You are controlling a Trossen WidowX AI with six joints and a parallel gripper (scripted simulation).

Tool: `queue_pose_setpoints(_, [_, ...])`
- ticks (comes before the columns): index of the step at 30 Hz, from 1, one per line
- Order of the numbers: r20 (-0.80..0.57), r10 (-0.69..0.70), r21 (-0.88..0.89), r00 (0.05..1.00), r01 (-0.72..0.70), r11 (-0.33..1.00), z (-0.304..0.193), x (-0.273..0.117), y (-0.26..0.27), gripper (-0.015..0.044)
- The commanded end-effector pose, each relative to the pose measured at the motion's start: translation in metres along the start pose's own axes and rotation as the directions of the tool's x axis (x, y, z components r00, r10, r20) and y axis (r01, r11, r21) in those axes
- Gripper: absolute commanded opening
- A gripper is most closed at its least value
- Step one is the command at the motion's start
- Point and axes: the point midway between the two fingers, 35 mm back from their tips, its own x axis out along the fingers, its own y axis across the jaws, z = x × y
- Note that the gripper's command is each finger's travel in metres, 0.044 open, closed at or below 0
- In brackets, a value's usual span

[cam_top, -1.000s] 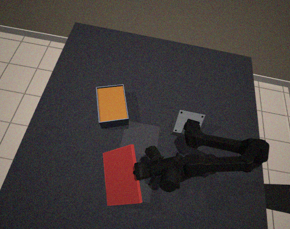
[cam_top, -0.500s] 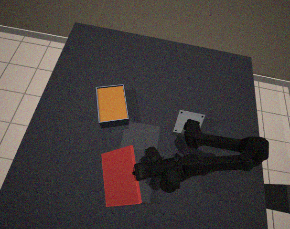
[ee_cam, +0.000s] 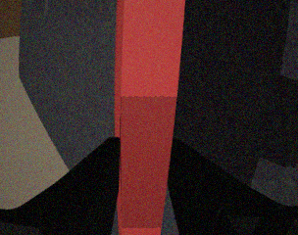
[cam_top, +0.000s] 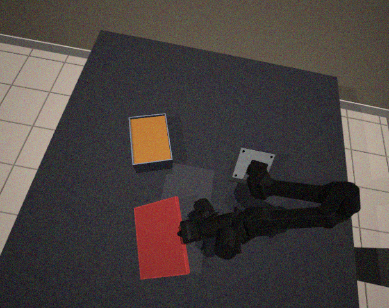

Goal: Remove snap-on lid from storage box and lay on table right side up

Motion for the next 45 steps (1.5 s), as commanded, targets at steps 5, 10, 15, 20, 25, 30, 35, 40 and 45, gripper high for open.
queue_pose_setpoints(5, [0.007, -0.036, 0.005, 0.999, 0.036, 0.999, 0.004, 0.007, -0.015, 0.0])
queue_pose_setpoints(10, [0.007, -0.036, 0.006, 0.999, 0.036, 0.999, 0.004, 0.009, -0.019, 0.0])
queue_pose_setpoints(15, [0.007, -0.036, 0.006, 0.999, 0.036, 0.999, 0.004, 0.012, -0.022, 0.0])
queue_pose_setpoints(20, [0.006, -0.036, 0.006, 0.999, 0.036, 0.999, 0.004, 0.014, -0.025, 0.0])
queue_pose_setpoints(25, [0.006, -0.036, 0.006, 0.999, 0.036, 0.999, 0.004, 0.017, -0.028, 0.0])
queue_pose_setpoints(30, [0.006, -0.036, 0.007, 0.999, 0.036, 0.999, 0.004, 0.019, -0.031, 0.0])
queue_pose_setpoints(35, [0.006, -0.036, 0.007, 0.999, 0.036, 0.999, 0.004, 0.022, -0.034, 0.0])
queue_pose_setpoints(40, [0.006, -0.036, 0.007, 0.999, 0.036, 0.999, 0.004, 0.024, -0.038, 0.0])
queue_pose_setpoints(45, [0.006, -0.036, 0.007, 0.999, 0.036, 0.999, 0.004, 0.027, -0.041, 0.0])
